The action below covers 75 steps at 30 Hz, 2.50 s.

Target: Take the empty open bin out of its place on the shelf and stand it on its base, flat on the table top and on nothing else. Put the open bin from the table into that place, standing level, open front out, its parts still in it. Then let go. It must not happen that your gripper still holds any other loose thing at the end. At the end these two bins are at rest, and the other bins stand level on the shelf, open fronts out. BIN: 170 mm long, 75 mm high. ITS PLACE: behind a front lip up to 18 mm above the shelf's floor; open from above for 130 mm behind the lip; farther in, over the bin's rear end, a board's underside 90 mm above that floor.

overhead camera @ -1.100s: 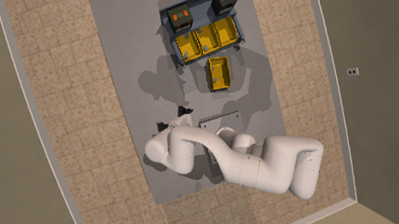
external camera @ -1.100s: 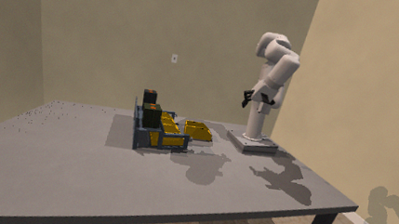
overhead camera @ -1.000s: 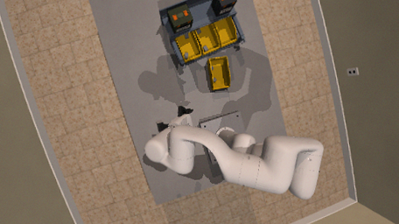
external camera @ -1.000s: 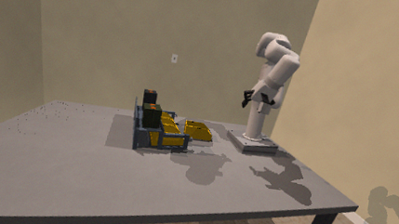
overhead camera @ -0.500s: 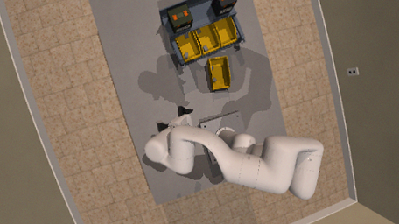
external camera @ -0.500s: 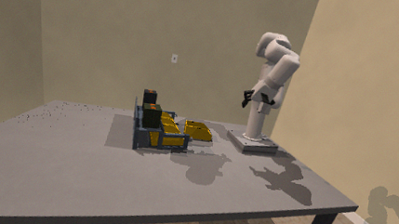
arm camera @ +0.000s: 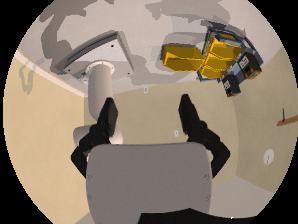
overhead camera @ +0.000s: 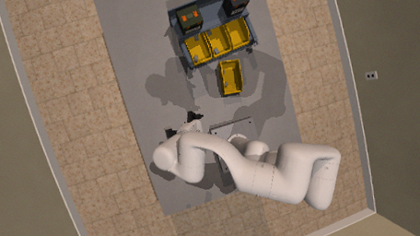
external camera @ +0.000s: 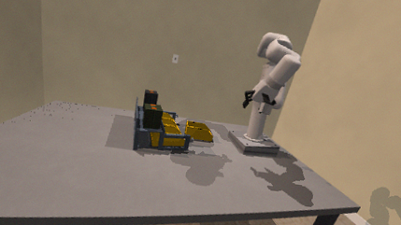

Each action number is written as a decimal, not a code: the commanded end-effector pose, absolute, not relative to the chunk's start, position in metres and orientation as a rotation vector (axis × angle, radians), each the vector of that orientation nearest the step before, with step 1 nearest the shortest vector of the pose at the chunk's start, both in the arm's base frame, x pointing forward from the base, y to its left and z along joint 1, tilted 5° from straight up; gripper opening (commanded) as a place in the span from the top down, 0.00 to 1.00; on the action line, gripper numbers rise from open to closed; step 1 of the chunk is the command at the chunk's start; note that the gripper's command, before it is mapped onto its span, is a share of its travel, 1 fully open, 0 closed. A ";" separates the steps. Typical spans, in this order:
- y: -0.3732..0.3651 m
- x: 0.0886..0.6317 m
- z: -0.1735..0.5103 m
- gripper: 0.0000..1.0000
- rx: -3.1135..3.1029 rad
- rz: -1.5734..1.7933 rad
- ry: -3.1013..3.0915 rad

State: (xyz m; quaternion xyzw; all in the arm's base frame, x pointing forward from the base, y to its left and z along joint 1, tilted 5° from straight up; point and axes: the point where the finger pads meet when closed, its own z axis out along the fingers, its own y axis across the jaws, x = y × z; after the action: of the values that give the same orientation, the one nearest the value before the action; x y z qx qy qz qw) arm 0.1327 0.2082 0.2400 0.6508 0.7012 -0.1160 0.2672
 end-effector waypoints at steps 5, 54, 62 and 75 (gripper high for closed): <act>0.209 0.135 0.242 0.00 1.749 -0.311 1.909; 0.178 0.219 0.275 0.00 1.353 -0.324 2.400; 0.163 0.243 0.281 0.00 1.191 -0.314 2.537; 0.136 0.277 0.286 0.00 0.925 -0.289 2.714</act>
State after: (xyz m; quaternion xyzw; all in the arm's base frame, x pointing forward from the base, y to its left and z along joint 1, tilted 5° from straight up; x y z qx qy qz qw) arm 0.2671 0.1434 0.2837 0.3466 0.9218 -0.1047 0.1386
